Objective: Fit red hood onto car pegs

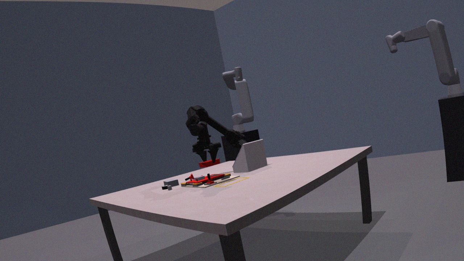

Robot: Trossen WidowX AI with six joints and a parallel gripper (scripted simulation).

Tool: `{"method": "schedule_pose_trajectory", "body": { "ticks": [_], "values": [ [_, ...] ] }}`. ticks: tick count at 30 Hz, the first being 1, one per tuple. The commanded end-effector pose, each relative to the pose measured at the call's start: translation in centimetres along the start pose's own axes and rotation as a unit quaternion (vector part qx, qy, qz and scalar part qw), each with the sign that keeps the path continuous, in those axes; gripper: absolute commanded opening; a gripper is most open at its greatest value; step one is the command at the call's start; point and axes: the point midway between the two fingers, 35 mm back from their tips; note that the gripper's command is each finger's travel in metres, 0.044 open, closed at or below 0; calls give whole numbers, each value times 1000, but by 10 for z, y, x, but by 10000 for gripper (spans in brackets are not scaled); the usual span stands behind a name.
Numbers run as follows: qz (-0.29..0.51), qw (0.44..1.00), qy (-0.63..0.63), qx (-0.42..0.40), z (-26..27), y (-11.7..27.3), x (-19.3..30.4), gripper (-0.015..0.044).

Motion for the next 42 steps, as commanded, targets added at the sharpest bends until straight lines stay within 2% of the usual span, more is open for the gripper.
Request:
{"method": "schedule_pose_trajectory", "body": {
  "ticks": [1,10,17,27,42],
  "values": [
    [-3,1000,3,3,-21,1,-14,0],
    [-6,1000,8,16,-80,1,-42,0],
    [-6,1000,8,17,-80,-6,-42,0],
    [-6,1000,8,18,-84,-49,-42,0],
    [-6,1000,8,18,-85,-49,-42,0]
  ]
}}
Point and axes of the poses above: the point midway between the two fingers, 35 mm back from their tips, its own y axis back along the fingers, its own z axis across the jaws, x = y × z, and after that the axes turned 14 degrees about -y, right-handed
